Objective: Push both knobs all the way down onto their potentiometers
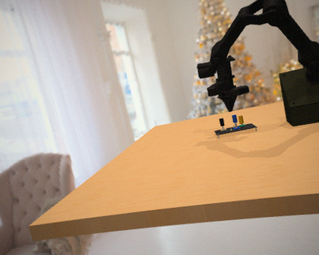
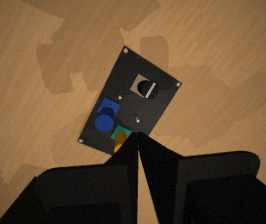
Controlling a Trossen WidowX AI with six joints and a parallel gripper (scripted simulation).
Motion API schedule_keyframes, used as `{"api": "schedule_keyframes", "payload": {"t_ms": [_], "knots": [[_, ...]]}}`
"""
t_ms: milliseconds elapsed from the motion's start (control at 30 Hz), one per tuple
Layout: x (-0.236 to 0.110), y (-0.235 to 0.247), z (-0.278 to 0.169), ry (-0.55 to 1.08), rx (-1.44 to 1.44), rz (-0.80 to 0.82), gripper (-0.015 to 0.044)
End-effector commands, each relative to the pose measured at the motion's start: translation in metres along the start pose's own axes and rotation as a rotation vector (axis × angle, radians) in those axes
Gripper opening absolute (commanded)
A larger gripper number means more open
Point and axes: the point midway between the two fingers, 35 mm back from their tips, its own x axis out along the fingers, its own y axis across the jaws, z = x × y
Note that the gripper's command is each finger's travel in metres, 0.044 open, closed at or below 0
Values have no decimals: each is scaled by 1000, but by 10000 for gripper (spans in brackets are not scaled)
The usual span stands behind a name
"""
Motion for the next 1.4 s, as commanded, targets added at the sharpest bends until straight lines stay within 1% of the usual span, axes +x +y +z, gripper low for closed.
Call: {"api": "schedule_keyframes", "payload": {"t_ms": [0,867,1100,1200,1367], "knots": [[-3,-3,5,4,142,8,0],[-26,-21,39,18,1023,52,0],[-26,-21,39,19,1045,54,0],[-9,-20,40,19,1045,54,0],[-6,-20,40,19,1045,54,0]]}}
